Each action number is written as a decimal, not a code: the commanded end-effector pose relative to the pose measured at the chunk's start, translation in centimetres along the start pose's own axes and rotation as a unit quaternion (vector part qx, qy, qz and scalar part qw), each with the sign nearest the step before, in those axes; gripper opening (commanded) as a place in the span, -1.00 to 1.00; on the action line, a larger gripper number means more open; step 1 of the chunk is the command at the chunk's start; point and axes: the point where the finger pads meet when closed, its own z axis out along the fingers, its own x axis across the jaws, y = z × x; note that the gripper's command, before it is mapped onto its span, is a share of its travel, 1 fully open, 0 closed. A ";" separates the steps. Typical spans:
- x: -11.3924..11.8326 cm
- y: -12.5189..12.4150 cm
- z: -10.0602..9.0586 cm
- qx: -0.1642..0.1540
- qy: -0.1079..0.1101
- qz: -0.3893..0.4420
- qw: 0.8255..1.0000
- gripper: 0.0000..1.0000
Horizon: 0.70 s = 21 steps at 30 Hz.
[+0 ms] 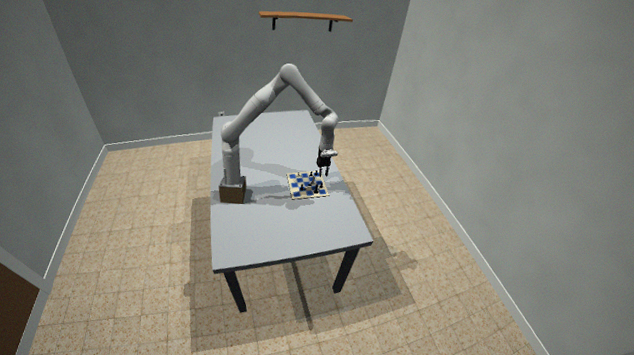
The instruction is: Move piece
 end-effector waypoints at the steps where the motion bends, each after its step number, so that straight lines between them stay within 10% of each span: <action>1: -0.1 0.0 -0.1 0.000 -0.001 0.000 1.000 0.36; 21: -0.1 0.0 0.6 0.000 -0.001 0.000 1.000 0.36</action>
